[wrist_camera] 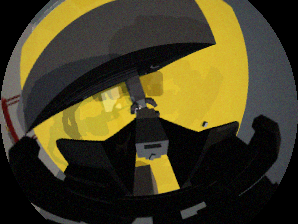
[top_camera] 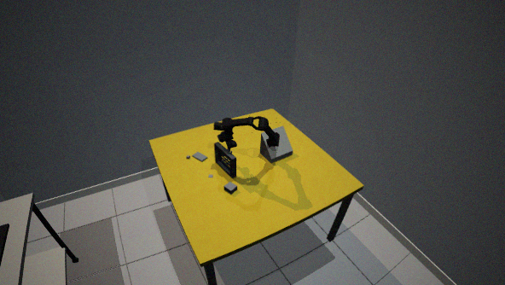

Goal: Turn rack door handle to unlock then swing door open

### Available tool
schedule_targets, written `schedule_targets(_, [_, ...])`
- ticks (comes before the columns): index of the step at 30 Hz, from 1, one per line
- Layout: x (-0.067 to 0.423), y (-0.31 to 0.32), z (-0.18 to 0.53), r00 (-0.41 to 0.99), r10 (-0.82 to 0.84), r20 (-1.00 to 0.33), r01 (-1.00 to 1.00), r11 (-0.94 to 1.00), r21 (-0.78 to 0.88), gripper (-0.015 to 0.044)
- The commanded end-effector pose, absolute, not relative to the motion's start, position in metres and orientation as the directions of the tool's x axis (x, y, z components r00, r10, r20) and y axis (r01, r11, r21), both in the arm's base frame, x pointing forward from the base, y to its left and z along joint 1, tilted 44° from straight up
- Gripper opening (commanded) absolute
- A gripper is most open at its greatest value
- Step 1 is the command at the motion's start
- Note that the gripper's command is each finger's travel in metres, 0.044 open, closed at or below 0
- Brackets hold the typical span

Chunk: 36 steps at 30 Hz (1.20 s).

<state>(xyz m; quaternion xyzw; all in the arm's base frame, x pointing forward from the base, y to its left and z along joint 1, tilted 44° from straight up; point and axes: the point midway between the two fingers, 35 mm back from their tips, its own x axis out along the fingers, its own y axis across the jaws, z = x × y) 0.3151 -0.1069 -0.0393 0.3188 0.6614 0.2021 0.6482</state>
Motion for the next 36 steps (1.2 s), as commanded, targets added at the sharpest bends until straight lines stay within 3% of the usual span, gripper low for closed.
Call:
schedule_targets(1, [0.3151,-0.1064,-0.0397,0.045,0.685,-0.728,0.317,0.681,0.660,0.0015])
schedule_targets(18, [0.3151,-0.1064,-0.0397,0.045,0.685,-0.728,0.916,0.262,0.303,0.0015])
schedule_targets(31, [0.3151,-0.1064,-0.0397,0.045,0.685,-0.728,0.975,-0.190,-0.119,0.0015])
schedule_targets(36, [0.3151,-0.1064,-0.0397,0.045,0.685,-0.728,0.967,-0.213,-0.141,0.0015])
